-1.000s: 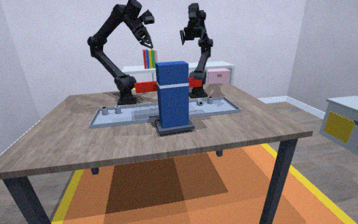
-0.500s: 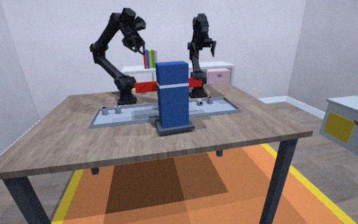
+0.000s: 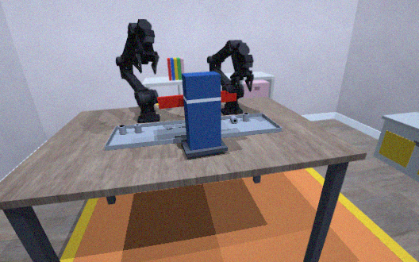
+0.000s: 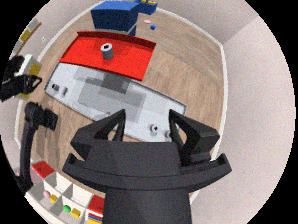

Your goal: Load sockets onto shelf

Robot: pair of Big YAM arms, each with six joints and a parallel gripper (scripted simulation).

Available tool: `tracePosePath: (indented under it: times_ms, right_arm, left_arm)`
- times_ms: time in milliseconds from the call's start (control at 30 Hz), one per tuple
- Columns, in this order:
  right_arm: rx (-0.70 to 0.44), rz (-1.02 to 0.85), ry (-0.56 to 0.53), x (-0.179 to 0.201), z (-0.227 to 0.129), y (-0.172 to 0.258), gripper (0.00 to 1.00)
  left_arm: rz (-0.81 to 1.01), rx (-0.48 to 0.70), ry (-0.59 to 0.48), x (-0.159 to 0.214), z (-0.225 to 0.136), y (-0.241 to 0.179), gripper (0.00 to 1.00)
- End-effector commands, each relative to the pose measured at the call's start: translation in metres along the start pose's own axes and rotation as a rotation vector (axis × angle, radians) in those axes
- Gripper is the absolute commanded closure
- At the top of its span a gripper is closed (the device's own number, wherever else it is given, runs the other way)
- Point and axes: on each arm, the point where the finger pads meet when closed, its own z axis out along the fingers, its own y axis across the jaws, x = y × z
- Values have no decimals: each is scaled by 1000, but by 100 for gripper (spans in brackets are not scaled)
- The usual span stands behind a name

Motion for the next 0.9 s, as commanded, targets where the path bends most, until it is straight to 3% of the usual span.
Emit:
tracePosePath:
  times_ms: [0,300,533,700,867]
  right_arm:
    - [61,176,18,8,-6,-21,35]
    - [153,355,103,34,8,-45,35]
    - [198,459,131,45,11,-58,35]
    - [227,548,171,61,16,-68,35]
    - [237,554,147,54,11,-72,35]
  left_arm:
    - [-35,2,2,11,30,6,44]
    - [-28,2,88,48,80,4,44]
    - [-17,3,87,47,81,4,44]
    - [-27,1,44,24,70,6,44]
    - [-27,1,99,50,113,4,44]
